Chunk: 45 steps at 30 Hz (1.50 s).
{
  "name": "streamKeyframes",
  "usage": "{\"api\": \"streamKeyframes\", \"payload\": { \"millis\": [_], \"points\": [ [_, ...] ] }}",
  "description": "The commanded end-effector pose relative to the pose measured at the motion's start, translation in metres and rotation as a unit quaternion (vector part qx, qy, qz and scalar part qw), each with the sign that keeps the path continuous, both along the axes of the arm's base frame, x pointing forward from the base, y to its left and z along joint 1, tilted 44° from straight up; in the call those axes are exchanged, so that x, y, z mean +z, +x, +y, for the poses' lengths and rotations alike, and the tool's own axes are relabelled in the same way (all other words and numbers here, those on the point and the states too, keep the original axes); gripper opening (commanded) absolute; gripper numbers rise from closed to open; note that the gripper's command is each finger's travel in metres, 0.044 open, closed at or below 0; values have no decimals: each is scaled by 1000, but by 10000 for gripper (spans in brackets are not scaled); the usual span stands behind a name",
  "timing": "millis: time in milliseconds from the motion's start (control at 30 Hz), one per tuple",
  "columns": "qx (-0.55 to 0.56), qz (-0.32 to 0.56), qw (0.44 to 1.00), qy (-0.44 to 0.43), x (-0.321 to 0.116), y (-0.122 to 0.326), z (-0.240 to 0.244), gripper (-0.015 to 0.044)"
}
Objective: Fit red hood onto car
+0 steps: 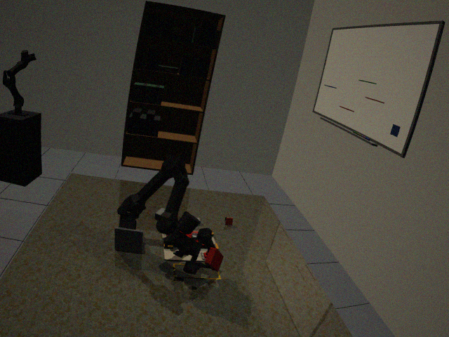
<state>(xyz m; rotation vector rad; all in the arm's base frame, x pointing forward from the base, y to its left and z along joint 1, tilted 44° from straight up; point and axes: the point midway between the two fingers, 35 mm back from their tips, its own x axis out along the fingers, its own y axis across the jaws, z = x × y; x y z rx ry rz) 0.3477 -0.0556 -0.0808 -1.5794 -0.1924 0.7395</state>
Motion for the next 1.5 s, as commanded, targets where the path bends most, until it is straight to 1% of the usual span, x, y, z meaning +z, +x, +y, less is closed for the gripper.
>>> {"api": "streamKeyframes", "payload": {
  "millis": [0,333,733,800,967,1000,1467],
  "points": [
    [19,-29,998,-44,-4,-2,2,0],
    [71,-110,978,-162,-15,-8,10,0],
    [128,-198,928,-290,-38,-24,30,0],
    [130,-203,924,-296,-39,-25,31,0],
    [122,-198,931,-281,-32,-19,26,0],
    [124,-207,926,-291,-31,-19,26,26],
    [124,-207,926,-291,-31,-19,26,394]
  ]
}}
